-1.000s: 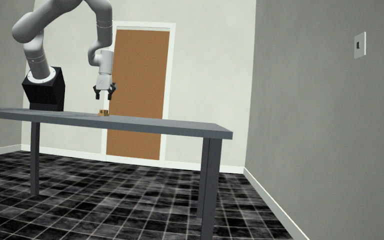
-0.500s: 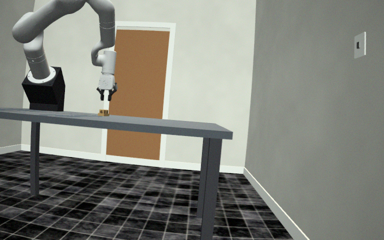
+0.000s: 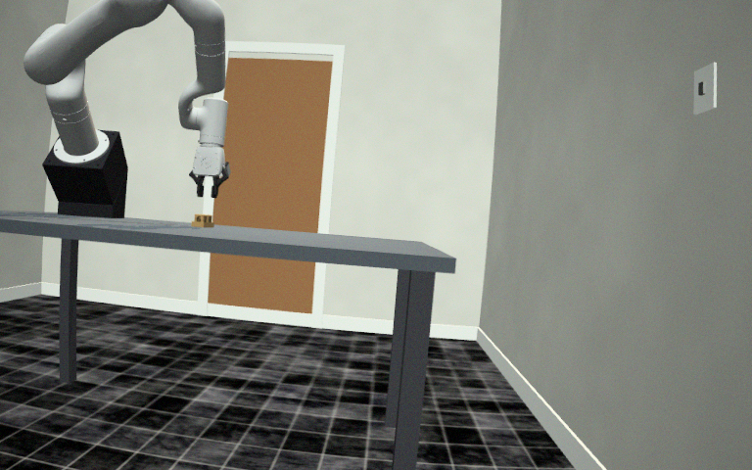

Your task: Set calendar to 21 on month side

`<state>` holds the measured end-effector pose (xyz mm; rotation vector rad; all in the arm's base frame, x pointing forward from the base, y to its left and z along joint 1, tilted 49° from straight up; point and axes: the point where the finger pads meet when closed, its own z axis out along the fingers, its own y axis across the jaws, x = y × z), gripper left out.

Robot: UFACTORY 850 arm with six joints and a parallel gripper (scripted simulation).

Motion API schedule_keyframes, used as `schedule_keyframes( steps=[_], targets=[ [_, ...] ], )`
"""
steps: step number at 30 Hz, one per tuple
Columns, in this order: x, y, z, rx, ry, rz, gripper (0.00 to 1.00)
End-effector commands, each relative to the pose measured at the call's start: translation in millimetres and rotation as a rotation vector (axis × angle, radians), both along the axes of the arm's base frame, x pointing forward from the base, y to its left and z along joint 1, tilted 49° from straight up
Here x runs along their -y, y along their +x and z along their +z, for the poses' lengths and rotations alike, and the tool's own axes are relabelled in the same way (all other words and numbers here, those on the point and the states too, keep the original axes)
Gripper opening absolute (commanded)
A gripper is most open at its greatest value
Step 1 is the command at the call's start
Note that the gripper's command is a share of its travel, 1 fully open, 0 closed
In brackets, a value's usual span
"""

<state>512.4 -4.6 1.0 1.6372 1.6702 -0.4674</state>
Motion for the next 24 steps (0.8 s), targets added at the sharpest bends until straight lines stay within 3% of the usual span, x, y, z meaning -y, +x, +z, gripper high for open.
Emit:
schedule_keyframes(
  steps=[1, 24],
  targets=[
    [-0.6, 0.4, 0.3, 0.001, 0.0, 0.001, 0.49],
    [3.2, 1.8, -3.2, 0.001, 0.0, 0.001, 0.49]
  ],
)
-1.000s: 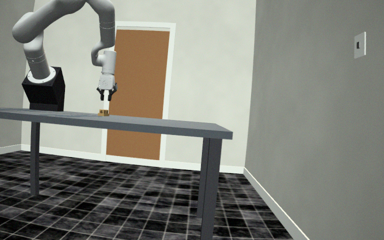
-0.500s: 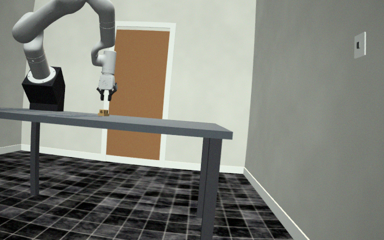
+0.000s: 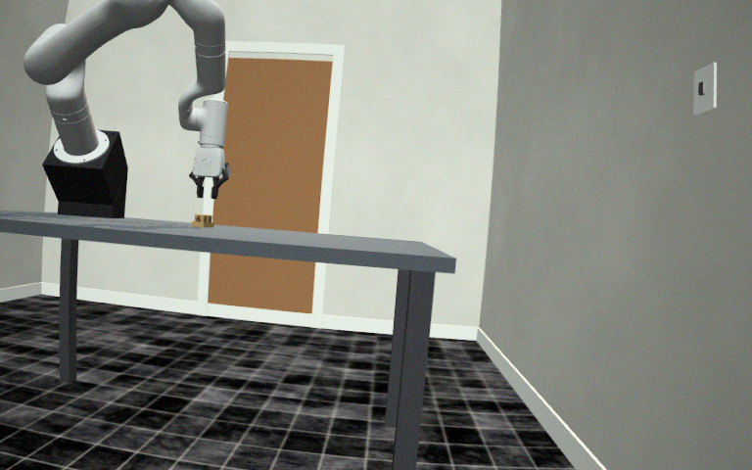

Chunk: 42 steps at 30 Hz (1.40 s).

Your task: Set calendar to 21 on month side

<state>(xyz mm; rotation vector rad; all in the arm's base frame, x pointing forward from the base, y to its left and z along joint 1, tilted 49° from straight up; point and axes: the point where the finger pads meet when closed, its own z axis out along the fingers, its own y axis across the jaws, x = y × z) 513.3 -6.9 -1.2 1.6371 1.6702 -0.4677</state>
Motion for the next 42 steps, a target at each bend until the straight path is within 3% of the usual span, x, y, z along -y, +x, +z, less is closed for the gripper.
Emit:
schedule_keyframes(
  steps=[1, 42],
  targets=[
    [2, 1, -2, 0.001, 0.0, 0.001, 0.49],
    [33, 13, -31, 0.001, 0.0, 0.001, 0.49]
  ],
)
